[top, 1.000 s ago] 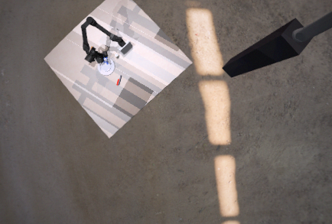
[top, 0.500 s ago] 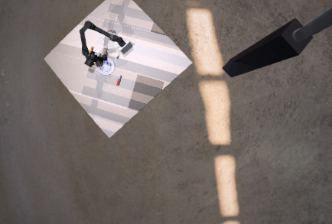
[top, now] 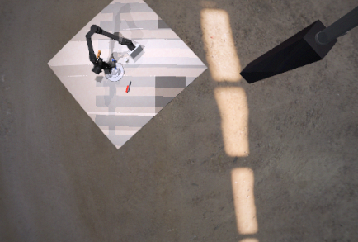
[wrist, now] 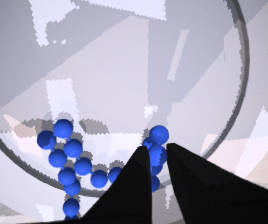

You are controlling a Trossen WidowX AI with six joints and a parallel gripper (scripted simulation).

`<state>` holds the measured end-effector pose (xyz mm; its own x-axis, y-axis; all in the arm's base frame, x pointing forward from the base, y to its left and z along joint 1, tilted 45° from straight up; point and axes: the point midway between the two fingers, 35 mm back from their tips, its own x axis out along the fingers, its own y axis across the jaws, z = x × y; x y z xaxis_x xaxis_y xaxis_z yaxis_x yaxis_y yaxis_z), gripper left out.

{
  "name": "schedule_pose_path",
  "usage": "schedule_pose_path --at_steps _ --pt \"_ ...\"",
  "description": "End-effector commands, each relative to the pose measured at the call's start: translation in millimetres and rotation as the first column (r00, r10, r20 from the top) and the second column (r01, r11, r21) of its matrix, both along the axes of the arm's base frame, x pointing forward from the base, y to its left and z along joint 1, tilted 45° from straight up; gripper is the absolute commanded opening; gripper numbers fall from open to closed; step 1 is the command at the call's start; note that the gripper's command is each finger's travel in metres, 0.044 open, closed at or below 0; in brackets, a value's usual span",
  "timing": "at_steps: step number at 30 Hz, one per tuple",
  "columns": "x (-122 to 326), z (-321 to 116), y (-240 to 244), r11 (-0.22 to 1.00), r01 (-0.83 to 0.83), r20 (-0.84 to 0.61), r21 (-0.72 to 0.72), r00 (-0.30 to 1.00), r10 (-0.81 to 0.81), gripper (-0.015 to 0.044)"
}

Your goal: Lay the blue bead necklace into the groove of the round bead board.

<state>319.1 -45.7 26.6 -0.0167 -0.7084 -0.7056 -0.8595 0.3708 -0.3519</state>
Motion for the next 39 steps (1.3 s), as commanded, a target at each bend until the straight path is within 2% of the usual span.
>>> schedule_pose_path --at_steps 1,39 --pt "-0.4 -5.7 -4.5 1.000 -0.005 -0.007 -0.002 1.000 0.005 0.0000" --pt "-0.7 -9.6 -8.6 1.000 -0.005 -0.007 -0.002 1.000 0.005 0.0000"
